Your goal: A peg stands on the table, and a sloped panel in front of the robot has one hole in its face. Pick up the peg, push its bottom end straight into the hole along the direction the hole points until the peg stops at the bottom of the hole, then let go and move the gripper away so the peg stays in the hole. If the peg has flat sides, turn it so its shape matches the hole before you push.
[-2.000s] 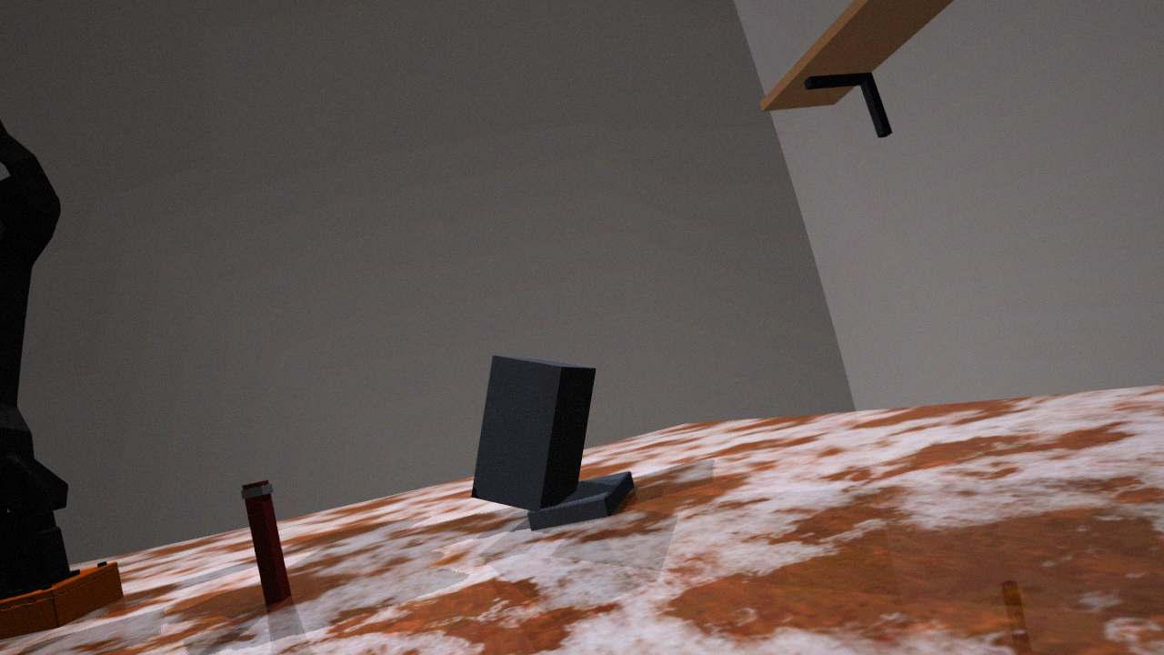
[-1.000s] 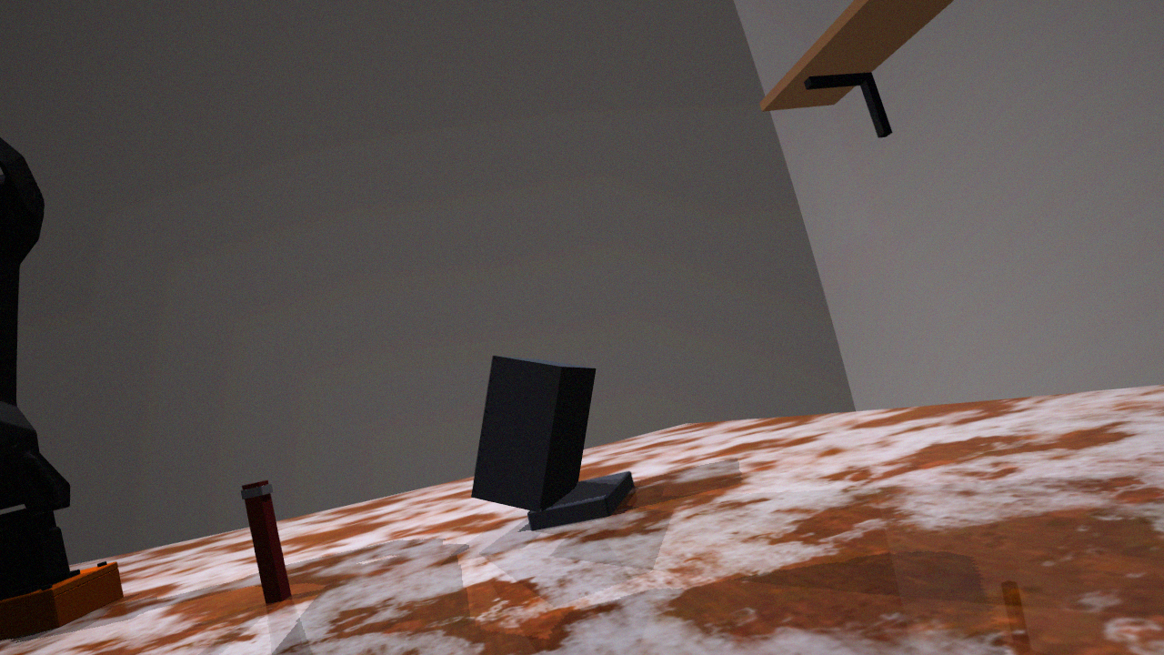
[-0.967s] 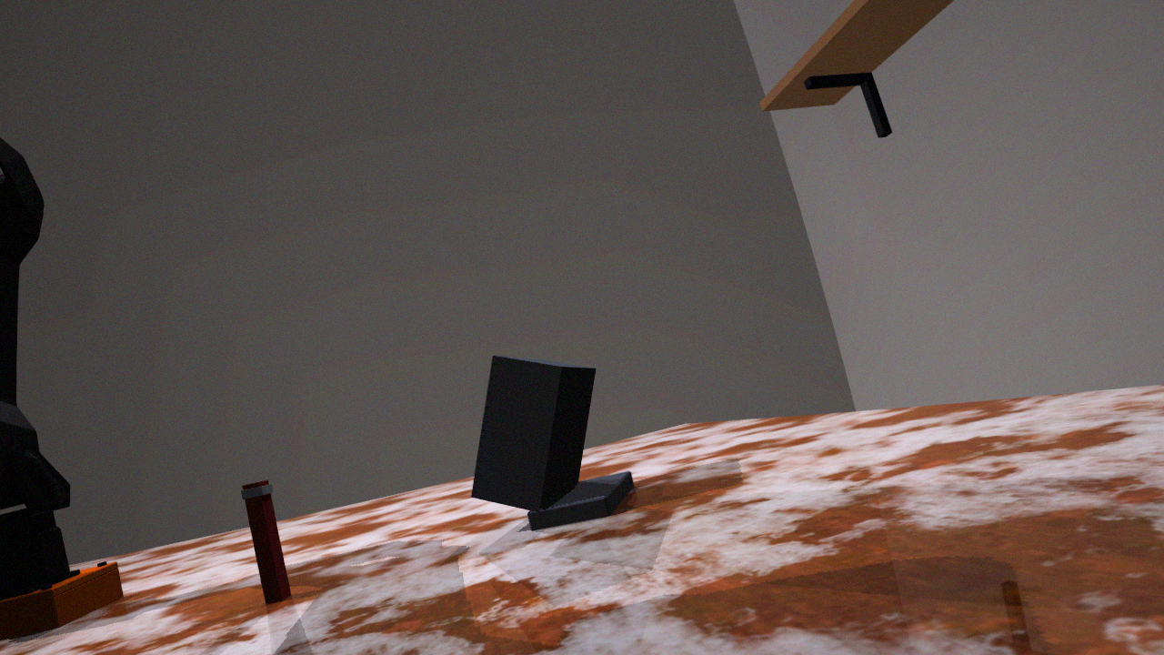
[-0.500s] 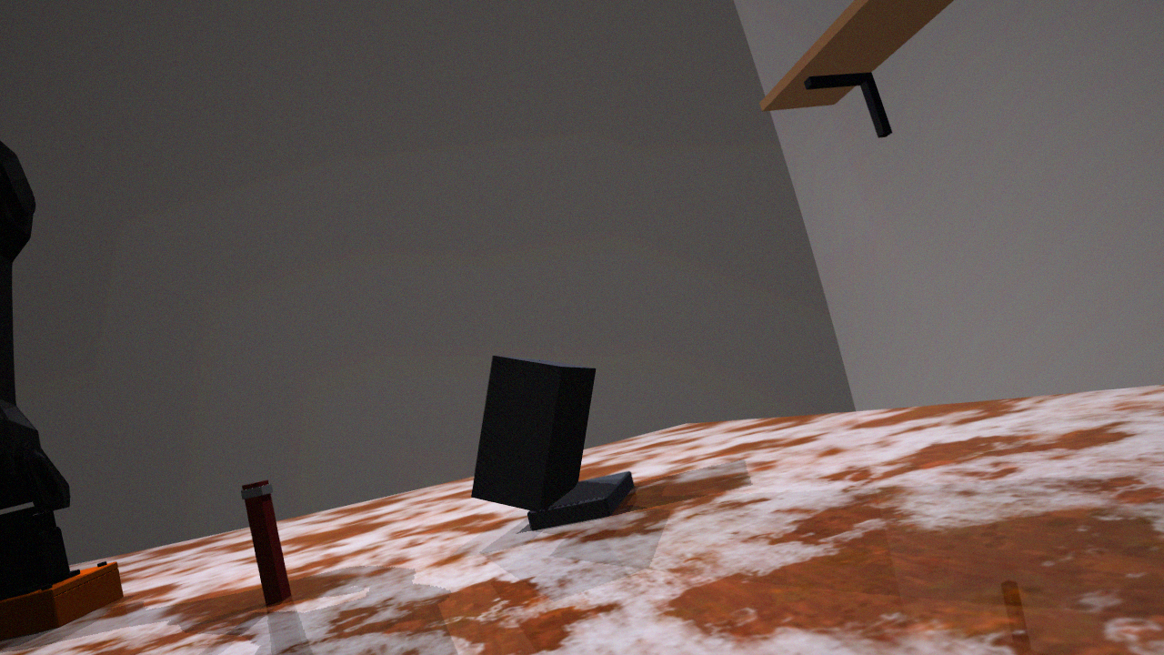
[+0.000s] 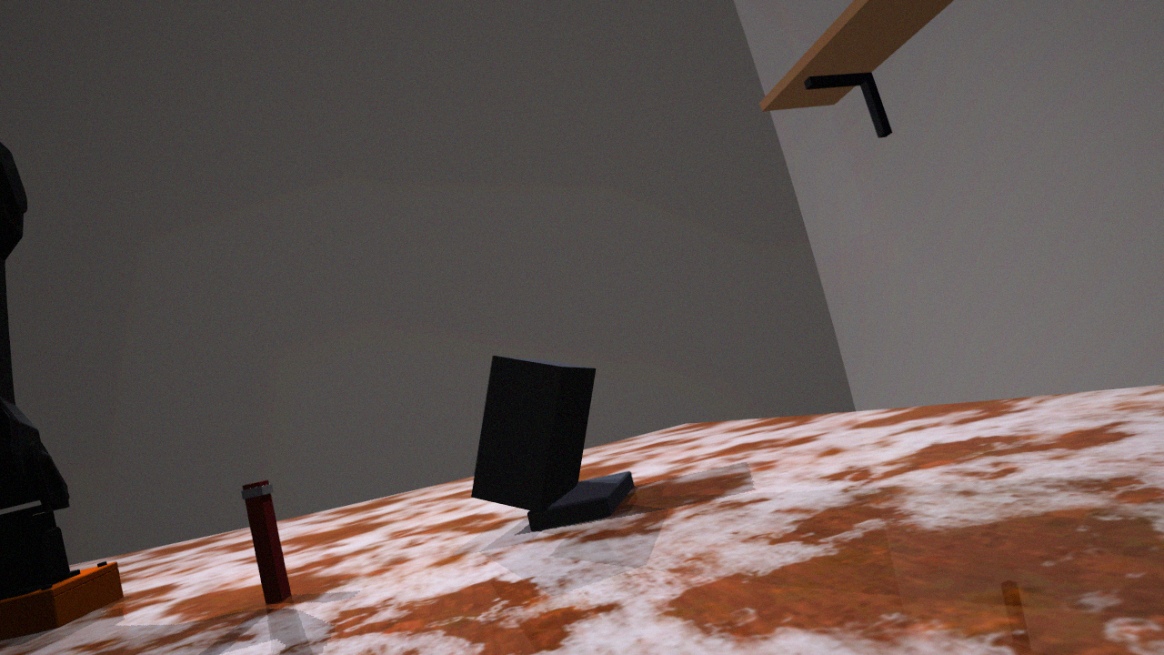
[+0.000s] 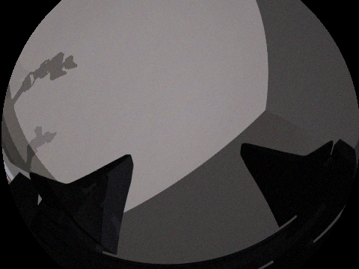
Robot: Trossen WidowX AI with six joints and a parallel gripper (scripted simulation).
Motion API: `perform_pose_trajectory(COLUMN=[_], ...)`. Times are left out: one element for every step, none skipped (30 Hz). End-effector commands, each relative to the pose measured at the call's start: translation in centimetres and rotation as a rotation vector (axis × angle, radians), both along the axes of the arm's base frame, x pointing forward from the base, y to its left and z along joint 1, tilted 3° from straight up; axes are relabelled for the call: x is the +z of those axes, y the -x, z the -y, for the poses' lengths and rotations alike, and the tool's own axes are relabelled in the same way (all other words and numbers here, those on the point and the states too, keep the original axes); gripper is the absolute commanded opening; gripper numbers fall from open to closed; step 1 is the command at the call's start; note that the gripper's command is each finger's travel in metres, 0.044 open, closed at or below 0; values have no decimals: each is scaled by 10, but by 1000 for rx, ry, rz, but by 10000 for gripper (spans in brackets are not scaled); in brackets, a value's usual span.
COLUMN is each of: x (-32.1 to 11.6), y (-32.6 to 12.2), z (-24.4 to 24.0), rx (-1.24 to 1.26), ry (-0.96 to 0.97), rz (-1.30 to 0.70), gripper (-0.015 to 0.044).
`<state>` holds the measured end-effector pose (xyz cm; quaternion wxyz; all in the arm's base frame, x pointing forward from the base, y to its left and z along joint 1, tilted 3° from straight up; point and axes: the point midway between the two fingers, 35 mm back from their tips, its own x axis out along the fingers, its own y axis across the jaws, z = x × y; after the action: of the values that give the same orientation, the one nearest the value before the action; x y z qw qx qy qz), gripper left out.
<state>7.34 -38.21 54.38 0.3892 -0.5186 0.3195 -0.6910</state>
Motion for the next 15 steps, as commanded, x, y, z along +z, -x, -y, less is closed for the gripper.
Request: perform_pose_trajectory(x=[-15, -19, -23, -27, -32, -36, -40, -44, -48, -53, -57, -62, -67, -71, -76], y=[-18, -23, -27, -32, -37, -42, -46, -51, -56, -61, -66, -71, -76, -80, -85], z=[8, 10, 11, 13, 14, 15, 16, 17, 18, 19, 20, 20, 20, 20, 20], rx=[85, 106, 127, 148, 169, 189, 209, 229, 248, 267, 286, 304, 322, 340, 357], ry=[-50, -64, -77, -91, -106, -120, -135, -151, -166, -182, -198, -215, -233, -250, -268], rz=[46, 60, 74, 88, 103, 117, 132, 146, 161, 176, 190, 204, 219, 233, 247], gripper=[440, 440, 440, 440, 440, 440, 440, 440, 440, 440, 440, 440, 440, 440, 440])
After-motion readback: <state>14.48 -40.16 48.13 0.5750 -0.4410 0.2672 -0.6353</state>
